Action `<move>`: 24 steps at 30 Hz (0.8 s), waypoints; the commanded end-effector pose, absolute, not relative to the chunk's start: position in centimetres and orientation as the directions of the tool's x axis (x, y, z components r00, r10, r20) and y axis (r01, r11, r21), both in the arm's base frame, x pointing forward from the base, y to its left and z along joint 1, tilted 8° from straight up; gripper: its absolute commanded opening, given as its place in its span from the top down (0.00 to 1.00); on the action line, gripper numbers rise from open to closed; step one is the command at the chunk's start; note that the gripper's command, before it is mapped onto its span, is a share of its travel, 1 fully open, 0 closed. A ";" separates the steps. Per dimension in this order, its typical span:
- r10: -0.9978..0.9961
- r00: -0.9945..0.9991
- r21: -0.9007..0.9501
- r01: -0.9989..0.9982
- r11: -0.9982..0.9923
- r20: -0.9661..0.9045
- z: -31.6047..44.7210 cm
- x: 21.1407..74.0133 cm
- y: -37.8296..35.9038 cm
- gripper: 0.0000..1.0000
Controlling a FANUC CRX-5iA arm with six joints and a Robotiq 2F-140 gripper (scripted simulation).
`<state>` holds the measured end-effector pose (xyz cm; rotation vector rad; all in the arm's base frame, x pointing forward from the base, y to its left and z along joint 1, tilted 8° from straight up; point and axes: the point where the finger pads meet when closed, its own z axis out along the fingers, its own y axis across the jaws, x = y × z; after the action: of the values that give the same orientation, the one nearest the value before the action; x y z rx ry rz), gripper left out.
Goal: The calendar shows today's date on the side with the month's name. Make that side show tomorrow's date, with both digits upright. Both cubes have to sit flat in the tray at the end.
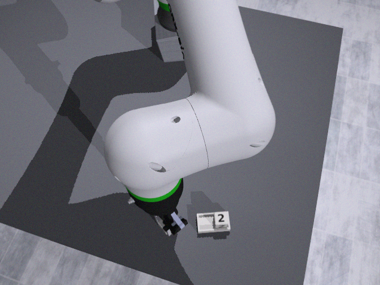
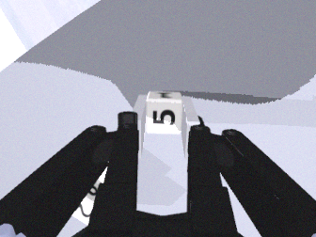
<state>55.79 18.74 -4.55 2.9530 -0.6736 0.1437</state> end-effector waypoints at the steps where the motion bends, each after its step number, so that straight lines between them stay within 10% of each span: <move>1: -0.426 0.897 0.085 -0.437 -0.896 0.117 -4.5 55.8 18.8 0.76; 24: -0.426 0.897 0.085 -0.437 -0.896 0.117 -4.8 55.8 18.7 0.76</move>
<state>55.80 18.72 -4.72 2.9530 -0.6736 0.1437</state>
